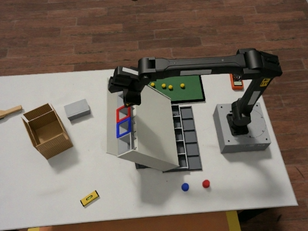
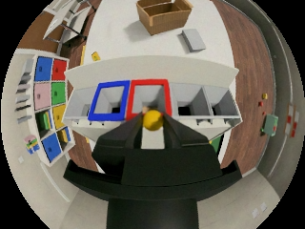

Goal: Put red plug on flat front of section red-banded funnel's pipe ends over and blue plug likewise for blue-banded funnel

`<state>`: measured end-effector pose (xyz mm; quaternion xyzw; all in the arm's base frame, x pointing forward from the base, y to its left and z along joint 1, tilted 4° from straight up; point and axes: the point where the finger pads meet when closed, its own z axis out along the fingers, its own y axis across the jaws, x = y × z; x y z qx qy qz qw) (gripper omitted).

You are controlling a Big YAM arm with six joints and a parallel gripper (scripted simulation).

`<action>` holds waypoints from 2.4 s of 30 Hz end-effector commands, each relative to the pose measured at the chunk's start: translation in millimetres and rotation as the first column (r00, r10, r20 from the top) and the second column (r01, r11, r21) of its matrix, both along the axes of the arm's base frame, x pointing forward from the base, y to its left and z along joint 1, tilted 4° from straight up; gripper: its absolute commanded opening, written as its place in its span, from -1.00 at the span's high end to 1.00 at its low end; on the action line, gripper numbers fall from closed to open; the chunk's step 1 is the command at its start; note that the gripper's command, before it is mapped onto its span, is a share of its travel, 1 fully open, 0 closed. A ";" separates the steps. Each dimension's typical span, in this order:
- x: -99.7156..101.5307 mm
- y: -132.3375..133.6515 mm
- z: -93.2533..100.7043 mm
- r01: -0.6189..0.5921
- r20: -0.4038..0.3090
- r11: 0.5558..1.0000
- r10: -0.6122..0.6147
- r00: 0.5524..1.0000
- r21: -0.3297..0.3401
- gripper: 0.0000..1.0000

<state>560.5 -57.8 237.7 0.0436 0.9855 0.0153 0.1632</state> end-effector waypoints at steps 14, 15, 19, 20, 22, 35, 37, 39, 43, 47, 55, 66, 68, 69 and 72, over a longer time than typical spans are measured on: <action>24.2 4.2 24.1 -0.005 0.064 1.000 0.006 0.998 -0.010 1.00; 24.2 4.2 24.1 -0.005 0.064 1.000 0.006 0.998 -0.010 1.00; 24.2 4.2 24.1 -0.005 0.064 1.000 0.006 0.998 -0.010 1.00; 24.2 4.2 24.1 -0.005 0.064 1.000 0.006 0.998 -0.010 1.00; 24.2 4.2 24.1 -0.005 0.064 1.000 0.006 0.998 -0.010 1.00; 28.7 5.1 27.8 -0.005 0.064 1.000 0.006 0.998 -0.010 1.00; 30.4 5.5 29.3 -0.005 0.064 1.000 0.006 0.998 -0.010 1.00; 32.2 5.9 30.7 -0.005 0.064 1.000 0.006 0.998 -0.010 1.00; 35.7 6.6 33.6 -0.005 0.064 1.000 0.006 0.998 -0.010 1.00; 37.5 7.0 35.1 -0.005 0.064 1.000 0.006 0.998 -0.010 1.00; 39.4 7.4 36.4 -0.005 0.064 1.000 0.005 0.998 -0.010 1.00; 38.6 7.4 31.8 -0.004 0.063 1.000 0.005 0.998 -0.010 1.00; 36.2 7.0 26.0 -0.004 0.063 1.000 0.005 0.998 -0.010 1.00; 35.0 6.8 23.1 -0.004 0.063 1.000 0.005 0.998 -0.010 1.00; 31.4 6.2 14.5 -0.005 0.063 1.000 0.005 0.998 -0.011 1.00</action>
